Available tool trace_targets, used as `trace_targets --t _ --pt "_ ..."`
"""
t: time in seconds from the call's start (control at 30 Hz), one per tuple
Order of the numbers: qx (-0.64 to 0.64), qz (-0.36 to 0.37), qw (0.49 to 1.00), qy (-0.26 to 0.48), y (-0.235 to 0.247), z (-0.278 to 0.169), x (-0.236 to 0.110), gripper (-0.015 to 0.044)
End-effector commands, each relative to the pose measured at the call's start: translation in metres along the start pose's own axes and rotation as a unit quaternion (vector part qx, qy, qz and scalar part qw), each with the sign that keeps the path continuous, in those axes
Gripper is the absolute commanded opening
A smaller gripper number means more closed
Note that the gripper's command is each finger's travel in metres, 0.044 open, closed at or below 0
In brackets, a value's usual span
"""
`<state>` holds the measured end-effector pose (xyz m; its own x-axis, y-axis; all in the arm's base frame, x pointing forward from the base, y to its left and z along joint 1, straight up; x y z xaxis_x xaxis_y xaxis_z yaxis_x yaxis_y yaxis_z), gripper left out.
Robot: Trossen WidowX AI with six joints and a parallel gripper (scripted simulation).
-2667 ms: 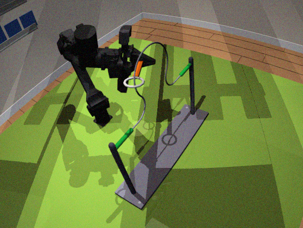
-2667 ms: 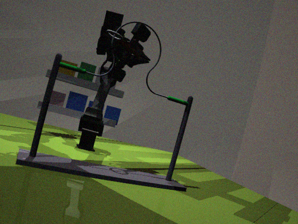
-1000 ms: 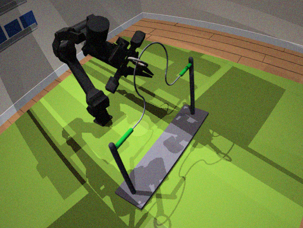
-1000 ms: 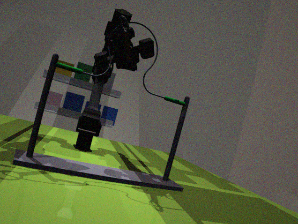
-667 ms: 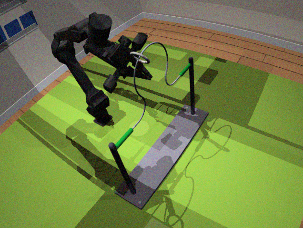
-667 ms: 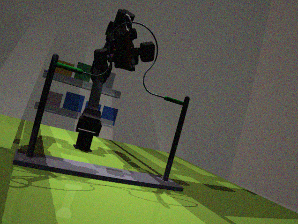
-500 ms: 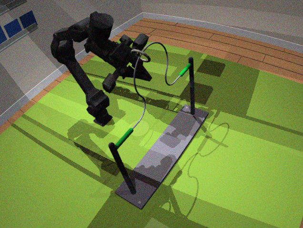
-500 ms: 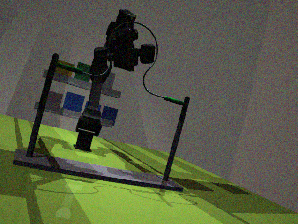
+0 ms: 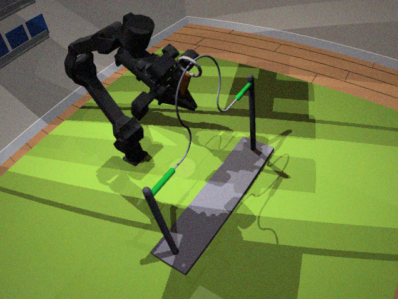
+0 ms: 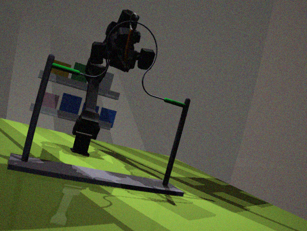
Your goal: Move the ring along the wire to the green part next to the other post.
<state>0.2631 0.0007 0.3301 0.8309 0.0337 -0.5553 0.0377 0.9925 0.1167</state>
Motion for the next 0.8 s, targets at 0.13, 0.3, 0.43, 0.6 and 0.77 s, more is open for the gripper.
trace_targets --t 0.13,0.3,0.43,0.6,0.77 --pt "-0.046 -0.029 0.999 -0.006 -0.003 0.0 -0.001 -0.015" --pt "-0.074 -0.049 0.996 -0.009 -0.005 0.0 -0.001 -0.015" --pt "-0.097 -0.064 0.993 -0.011 -0.007 0.0 -0.001 -0.015" --pt "-0.125 -0.084 0.989 -0.013 -0.009 0.001 -0.001 -0.015" --pt "-0.153 -0.103 0.983 -0.015 -0.012 0.001 -0.001 -0.015"
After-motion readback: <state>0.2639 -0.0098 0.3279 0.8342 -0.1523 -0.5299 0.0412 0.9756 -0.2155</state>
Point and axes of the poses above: the point midway between the two fingers, 35 mm back from their tips, its own x axis out along the fingers, its own y axis across the jaws, z = x × y, the point moved 1 cm from there along -x, back along the fingers, and after that the axes turned 5 degrees about -x, right-handed, at the moved point
